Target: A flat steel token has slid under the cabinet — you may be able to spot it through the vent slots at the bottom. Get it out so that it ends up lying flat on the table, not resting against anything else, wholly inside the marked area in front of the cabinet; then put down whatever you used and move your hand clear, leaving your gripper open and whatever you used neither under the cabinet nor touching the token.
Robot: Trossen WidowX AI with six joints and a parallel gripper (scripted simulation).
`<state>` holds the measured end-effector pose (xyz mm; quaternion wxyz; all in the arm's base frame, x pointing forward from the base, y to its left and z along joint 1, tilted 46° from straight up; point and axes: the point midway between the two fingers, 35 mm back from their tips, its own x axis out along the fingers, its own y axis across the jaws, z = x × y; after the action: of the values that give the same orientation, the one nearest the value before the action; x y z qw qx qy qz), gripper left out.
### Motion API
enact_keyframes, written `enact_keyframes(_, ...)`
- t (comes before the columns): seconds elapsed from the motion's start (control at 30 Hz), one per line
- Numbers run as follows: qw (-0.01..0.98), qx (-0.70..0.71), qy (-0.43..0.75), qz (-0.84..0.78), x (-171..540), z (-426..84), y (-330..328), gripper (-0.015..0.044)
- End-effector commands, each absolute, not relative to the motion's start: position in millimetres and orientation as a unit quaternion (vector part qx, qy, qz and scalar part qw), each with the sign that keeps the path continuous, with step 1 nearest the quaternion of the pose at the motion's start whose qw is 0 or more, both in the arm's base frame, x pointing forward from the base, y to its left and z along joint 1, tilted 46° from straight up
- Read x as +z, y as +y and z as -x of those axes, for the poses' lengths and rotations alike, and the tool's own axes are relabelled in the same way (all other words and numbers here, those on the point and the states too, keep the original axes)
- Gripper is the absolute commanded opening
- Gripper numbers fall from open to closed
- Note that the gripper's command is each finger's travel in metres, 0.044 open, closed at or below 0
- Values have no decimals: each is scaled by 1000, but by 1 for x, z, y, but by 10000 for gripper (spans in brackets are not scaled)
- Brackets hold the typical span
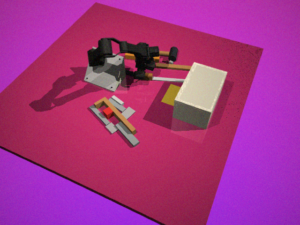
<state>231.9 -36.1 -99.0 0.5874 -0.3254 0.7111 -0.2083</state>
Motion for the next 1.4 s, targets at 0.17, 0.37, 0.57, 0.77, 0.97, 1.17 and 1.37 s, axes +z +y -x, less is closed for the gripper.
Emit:
enact_keyframes(0.17, 575, -179, 719, 347, -99, -233, -35, 0)
enact_keyframes(0.37, 567, -161, 723, 360, -99, -233, -35, 0)
enact_keyframes(0.57, 558, -144, 727, 374, -99, -233, -34, 0)
enact_keyframes(0.77, 552, -133, 729, 382, -97, -234, -37, 0)
enact_keyframes(0.97, 549, -128, 730, 386, -92, -238, -42, 0)
enact_keyframes(1.17, 548, -126, 730, 388, -87, -241, -47, 0)
enact_keyframes(1.37, 546, -124, 731, 390, -84, -242, -51, 0)
